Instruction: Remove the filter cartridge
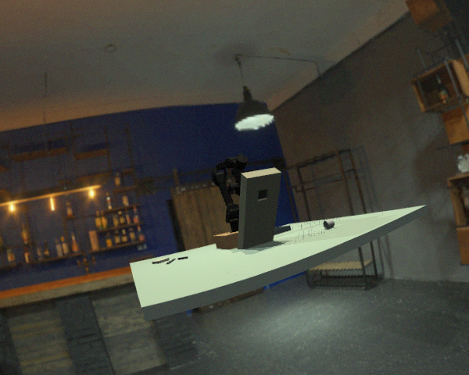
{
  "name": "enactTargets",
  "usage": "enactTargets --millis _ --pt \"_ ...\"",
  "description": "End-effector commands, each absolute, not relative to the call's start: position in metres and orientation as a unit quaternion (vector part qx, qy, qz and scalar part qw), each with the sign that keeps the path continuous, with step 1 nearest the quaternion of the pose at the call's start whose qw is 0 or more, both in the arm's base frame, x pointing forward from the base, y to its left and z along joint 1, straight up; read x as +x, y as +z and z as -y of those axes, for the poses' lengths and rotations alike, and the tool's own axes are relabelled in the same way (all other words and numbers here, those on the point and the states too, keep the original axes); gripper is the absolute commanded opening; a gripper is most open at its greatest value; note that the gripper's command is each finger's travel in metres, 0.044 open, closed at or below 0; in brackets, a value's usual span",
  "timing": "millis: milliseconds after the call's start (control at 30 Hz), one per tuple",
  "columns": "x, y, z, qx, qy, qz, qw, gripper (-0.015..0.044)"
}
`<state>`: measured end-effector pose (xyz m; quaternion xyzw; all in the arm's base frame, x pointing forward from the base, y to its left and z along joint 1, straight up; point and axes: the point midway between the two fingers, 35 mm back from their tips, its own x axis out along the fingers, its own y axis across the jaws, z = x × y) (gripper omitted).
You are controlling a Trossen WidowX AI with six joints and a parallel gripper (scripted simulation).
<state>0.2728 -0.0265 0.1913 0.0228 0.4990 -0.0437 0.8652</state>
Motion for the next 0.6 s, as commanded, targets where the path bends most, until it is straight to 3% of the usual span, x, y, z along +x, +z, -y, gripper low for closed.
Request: enactTargets --millis 0,567 --pt "0.268 0.213 0.026 0.023 -0.044 -0.492 0.869 0.0000" --pt "0.240 0.263 0.016 0.023 -0.044 -0.495 0.868 0.0000"
